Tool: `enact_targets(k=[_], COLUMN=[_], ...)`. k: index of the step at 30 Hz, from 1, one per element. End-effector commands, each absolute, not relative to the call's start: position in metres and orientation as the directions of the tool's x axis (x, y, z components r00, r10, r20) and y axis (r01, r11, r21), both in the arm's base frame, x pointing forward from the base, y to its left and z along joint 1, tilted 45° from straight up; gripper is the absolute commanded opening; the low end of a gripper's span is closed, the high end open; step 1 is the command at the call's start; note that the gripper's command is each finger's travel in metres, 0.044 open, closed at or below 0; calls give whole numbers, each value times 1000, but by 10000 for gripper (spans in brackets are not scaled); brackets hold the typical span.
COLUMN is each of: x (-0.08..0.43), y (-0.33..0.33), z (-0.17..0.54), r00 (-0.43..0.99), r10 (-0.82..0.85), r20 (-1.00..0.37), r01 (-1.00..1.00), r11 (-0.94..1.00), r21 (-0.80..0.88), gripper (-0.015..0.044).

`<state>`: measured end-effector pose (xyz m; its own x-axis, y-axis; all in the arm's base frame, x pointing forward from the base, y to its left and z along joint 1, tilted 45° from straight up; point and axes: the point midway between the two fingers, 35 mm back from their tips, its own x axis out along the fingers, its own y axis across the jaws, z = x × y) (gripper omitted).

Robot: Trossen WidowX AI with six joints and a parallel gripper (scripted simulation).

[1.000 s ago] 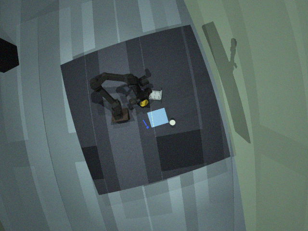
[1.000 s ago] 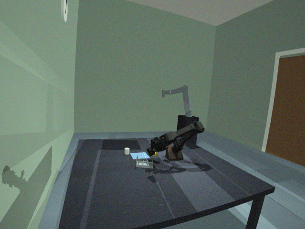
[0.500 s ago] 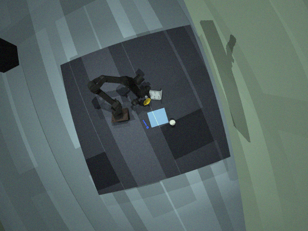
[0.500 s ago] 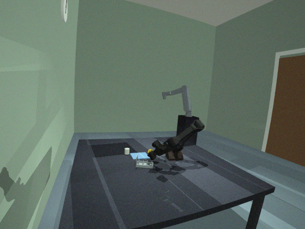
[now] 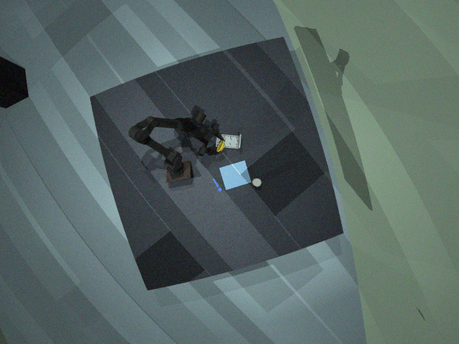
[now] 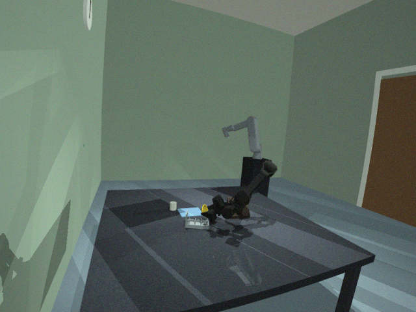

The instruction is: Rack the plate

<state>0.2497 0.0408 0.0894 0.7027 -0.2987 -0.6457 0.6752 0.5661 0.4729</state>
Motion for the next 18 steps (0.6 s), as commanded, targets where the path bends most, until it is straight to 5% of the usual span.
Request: enact_targets(k=[1, 18], x=[248, 232], y=[45, 61], z=[94, 117], r00=[755, 900], r10=[-313, -328], r20=[-576, -288], r01=[629, 435], r11=[591, 629], r21=[504, 645], gripper=[0, 0])
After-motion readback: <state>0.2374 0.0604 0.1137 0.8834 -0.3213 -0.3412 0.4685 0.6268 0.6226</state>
